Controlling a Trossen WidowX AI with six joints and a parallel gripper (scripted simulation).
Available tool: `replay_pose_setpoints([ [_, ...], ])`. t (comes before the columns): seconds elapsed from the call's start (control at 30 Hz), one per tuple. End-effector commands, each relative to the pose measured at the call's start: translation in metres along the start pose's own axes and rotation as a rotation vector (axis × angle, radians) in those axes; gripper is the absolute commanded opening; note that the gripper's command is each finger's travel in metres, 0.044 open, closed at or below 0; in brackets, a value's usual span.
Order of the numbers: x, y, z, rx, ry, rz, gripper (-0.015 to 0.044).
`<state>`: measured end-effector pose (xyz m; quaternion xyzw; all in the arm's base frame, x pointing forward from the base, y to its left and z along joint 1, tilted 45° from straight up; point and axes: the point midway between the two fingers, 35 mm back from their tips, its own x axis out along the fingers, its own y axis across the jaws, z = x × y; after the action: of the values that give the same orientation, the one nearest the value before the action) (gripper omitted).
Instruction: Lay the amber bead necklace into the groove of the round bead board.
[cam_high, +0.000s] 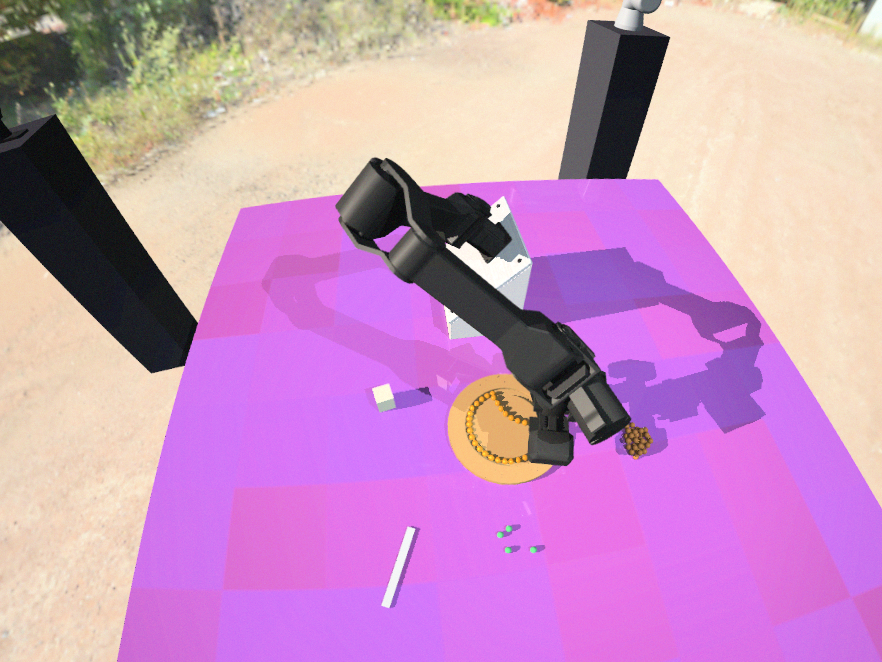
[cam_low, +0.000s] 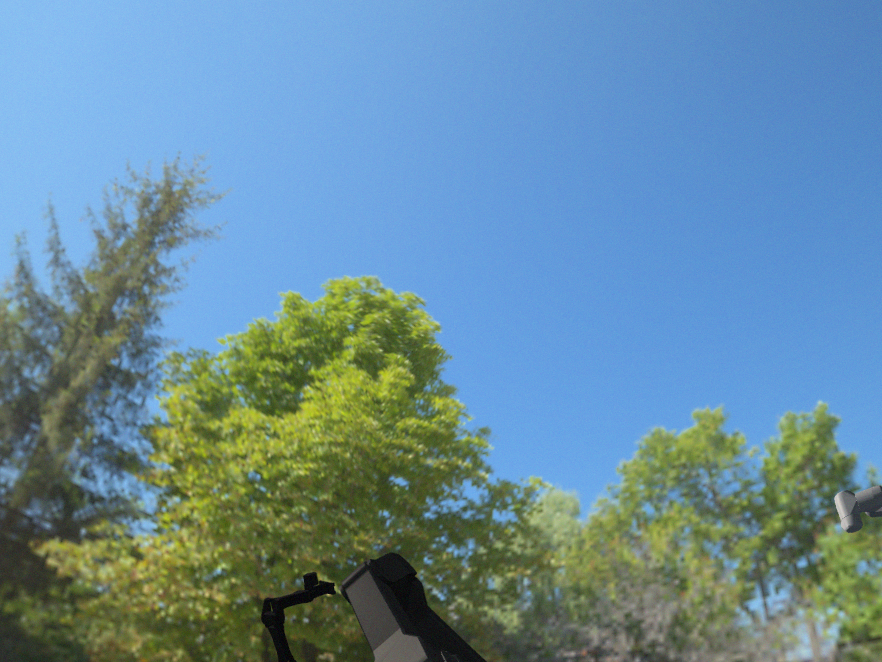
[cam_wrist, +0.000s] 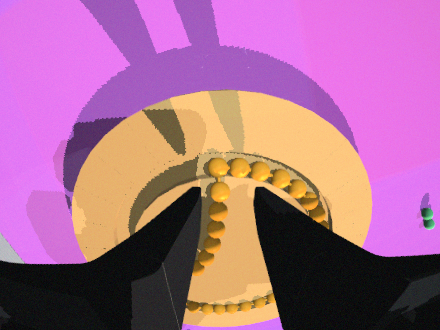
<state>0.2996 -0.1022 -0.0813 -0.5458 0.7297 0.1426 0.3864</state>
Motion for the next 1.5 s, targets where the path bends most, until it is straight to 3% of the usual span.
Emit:
replay_pose_setpoints([
  [0.0,0.0077,0.003,-0.0016,-0.008,0.01,0.007,0.012],
  [0.2,0.01,0.0034,-0.0018,-0.008,0.01,0.008,0.012],
  [0.37,0.008,0.0022,-0.001,-0.003,0.004,0.006,0.0],
  [1.47,0.0075,0.0023,-0.0011,-0.004,0.004,0.007,0.0],
])
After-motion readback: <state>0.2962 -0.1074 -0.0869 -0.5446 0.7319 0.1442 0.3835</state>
